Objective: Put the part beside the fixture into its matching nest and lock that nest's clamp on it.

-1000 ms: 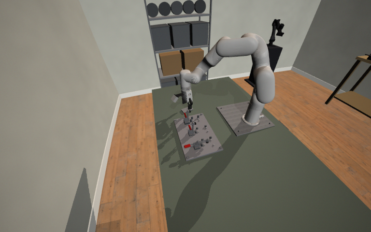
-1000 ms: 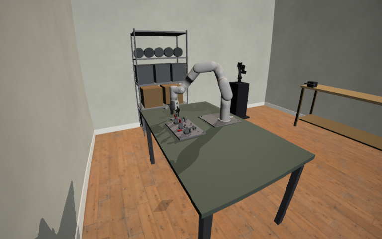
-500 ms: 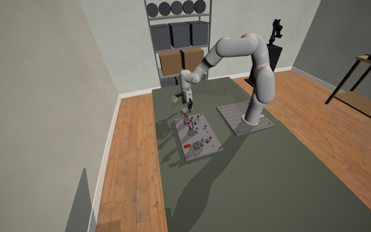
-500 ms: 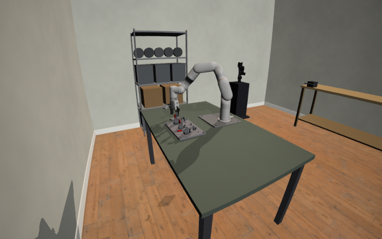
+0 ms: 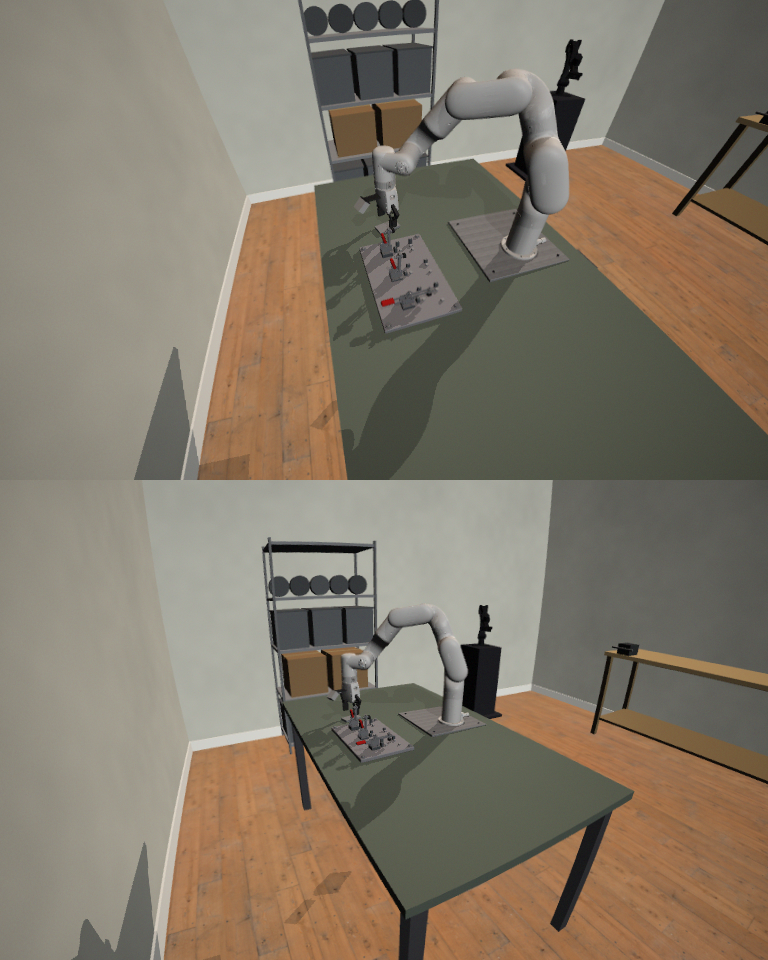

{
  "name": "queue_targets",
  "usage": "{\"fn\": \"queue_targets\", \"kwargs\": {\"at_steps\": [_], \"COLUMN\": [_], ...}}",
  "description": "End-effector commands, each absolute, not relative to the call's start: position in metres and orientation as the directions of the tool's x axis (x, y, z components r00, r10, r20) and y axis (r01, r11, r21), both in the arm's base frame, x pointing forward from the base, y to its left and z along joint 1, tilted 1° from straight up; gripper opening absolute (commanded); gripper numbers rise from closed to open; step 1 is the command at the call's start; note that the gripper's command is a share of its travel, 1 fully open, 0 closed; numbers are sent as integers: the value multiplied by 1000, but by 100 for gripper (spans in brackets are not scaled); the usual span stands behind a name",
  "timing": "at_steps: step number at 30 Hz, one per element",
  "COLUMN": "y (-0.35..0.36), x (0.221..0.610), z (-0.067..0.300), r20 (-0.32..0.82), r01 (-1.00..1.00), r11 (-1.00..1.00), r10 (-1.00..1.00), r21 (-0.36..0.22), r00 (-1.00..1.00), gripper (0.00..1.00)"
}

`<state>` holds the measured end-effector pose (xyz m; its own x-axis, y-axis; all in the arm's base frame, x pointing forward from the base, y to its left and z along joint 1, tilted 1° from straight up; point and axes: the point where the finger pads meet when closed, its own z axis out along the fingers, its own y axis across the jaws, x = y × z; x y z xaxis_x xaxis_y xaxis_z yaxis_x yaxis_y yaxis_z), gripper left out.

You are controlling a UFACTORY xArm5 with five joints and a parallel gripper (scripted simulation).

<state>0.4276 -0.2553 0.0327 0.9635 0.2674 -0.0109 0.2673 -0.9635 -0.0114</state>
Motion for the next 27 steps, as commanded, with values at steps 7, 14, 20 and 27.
{"fn": "queue_targets", "kwargs": {"at_steps": [7,14,20,27], "y": [-256,-256,-256,-256], "x": [429,429,429,429], "z": [20,12,11,11], "r20": [-8,-8,-8,-8], "r01": [267,267,267,267], "r11": [-964,-964,-964,-964], "r10": [267,267,267,267], "r21": [-9,-9,-9,-9], "r00": [964,964,964,964], "gripper": [100,100,100,100]}}
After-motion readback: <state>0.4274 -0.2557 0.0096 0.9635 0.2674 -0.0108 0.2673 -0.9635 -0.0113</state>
